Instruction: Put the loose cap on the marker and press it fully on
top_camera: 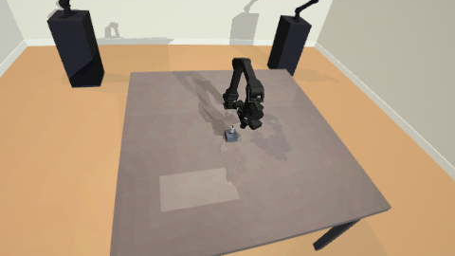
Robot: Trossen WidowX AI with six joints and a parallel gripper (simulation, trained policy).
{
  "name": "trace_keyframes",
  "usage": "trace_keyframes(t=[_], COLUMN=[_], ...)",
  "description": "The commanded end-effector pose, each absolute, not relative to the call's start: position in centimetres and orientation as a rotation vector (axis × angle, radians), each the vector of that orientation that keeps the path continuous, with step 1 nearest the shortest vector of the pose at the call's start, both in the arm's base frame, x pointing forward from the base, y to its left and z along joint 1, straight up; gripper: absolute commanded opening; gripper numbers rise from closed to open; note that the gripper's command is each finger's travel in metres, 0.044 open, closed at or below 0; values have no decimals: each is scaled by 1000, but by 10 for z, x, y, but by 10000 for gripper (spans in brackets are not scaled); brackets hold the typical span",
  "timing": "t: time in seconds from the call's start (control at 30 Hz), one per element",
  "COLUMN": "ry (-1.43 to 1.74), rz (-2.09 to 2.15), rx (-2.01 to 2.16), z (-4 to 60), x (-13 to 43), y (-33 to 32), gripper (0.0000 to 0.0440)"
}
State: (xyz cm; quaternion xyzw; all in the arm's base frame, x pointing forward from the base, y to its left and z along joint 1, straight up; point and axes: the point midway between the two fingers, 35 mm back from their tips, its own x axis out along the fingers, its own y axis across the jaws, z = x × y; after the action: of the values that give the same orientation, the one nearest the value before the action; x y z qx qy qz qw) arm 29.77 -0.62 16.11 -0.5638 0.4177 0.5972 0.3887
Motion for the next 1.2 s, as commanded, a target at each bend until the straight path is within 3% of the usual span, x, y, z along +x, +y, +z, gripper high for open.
trace_keyframes(t=[0.0, 0.43, 1.17], ry=[1063, 1096, 1080], rz=[1507, 1474, 1543], rx=[-1427, -1379, -1332], z=[167, 173, 127], x=[294, 282, 279], y=[-16, -53, -58], gripper=[84, 58, 35])
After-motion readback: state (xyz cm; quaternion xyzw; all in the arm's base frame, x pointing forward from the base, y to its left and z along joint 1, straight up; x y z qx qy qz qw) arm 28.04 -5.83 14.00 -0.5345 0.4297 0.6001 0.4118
